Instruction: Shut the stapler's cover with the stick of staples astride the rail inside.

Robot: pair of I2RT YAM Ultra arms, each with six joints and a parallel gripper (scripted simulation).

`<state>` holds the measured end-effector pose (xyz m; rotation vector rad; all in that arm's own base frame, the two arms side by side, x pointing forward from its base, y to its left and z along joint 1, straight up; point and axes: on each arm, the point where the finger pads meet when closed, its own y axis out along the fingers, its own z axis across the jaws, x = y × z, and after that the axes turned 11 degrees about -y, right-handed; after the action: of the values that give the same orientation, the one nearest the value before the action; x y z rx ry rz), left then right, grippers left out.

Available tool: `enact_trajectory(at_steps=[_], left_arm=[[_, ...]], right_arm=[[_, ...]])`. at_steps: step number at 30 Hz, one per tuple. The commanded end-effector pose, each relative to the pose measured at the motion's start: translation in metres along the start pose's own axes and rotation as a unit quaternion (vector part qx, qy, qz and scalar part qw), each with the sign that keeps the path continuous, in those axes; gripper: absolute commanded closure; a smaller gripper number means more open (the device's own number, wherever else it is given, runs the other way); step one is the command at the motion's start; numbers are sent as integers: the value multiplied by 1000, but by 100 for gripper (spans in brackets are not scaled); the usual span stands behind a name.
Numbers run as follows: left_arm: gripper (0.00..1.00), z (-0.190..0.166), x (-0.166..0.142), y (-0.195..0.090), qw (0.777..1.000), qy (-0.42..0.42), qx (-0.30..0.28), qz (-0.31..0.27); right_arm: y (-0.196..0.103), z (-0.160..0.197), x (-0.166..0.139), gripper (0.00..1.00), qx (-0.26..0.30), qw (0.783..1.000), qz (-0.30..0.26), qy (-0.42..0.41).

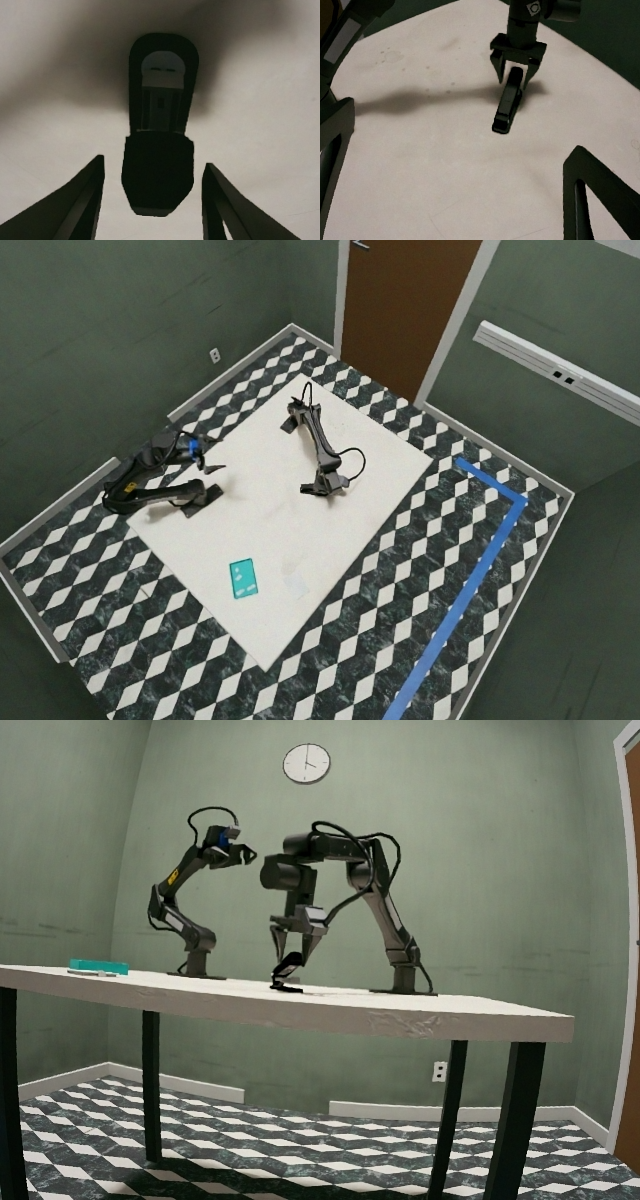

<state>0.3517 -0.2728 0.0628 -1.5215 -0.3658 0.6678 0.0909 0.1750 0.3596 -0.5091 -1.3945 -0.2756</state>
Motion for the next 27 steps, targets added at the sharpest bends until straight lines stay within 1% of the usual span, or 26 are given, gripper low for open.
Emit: enact_trajectory(at_steps=[1,6,7,12,15,18,19,21,22,24,27], left_arm=[[48,-1,3,-16,1000,1,-8,-2],[48,-1,3,-21,1000,-1,-8,-2],[36,-1,3,-23,1000,0,-8,-2],[36,-2,2,-59,999,0,-51,-15],[36,-2,1,-64,998,-1,-57,-16],[2,-4,6,-61,998,24,-59,-28],[0,-10,5,-62,996,41,-69,-36],[0,-10,5,-62,996,41,-69,-36],[0,-12,7,-62,994,61,-74,-43],[0,-14,5,-60,989,109,-78,-56],[0,-12,4,-60,976,183,-86,-77]], right_arm=[[-4,0,3,0,1,1000,0,-1],[-4,0,3,0,1,1000,0,-1],[-4,0,3,0,1,1000,0,-1],[-4,0,3,0,1,1000,0,-1],[-4,0,3,0,1,1000,0,-1],[-4,2,8,0,5,1000,-10,0],[0,4,14,0,9,1000,-22,2],[0,4,14,0,9,1000,-22,2],[3,6,20,0,12,999,-33,1],[19,8,19,0,13,999,-41,1],[47,3,7,0,-1,1000,-31,0]])
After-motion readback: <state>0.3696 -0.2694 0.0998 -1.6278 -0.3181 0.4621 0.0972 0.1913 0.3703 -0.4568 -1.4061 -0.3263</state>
